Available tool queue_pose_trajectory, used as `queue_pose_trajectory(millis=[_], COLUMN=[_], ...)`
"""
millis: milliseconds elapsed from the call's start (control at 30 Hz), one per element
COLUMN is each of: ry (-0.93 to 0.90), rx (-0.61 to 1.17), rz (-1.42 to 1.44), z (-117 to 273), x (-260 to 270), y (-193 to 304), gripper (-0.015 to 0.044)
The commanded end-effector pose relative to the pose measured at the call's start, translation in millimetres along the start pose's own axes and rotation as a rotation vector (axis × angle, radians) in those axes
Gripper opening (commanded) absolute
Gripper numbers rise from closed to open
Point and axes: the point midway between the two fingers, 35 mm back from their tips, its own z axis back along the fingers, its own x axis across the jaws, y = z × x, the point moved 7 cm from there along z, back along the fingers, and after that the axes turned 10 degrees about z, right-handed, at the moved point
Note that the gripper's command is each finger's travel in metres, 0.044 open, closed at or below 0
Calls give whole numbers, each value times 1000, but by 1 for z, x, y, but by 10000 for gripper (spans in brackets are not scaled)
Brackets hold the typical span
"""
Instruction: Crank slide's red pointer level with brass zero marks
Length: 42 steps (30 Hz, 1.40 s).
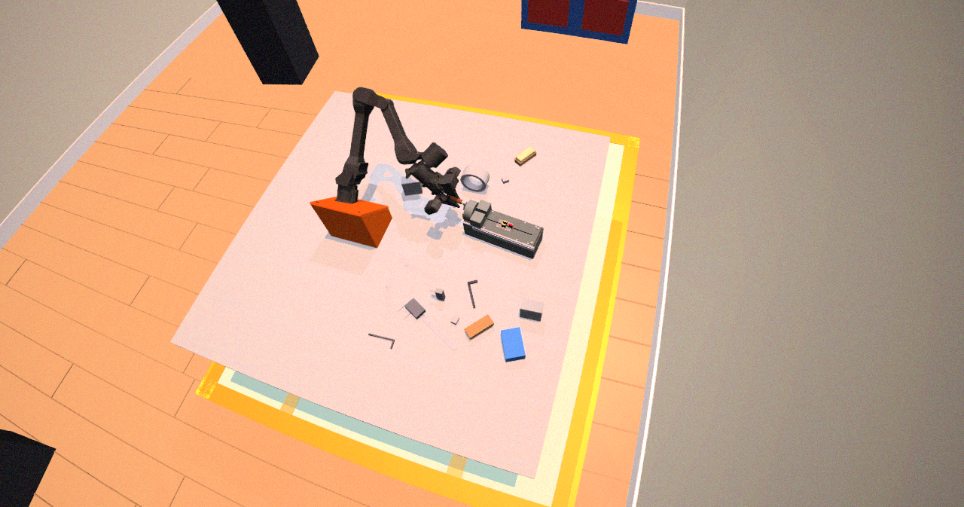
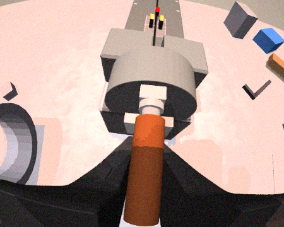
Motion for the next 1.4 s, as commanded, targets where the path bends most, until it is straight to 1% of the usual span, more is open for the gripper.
queue_pose_trajectory(millis=[0,1367], ry=[25,25], rx=[-2,-1], rz=[-12,-12], z=[1,0], x=[-7,-11], y=[1,3], gripper=[0,0])
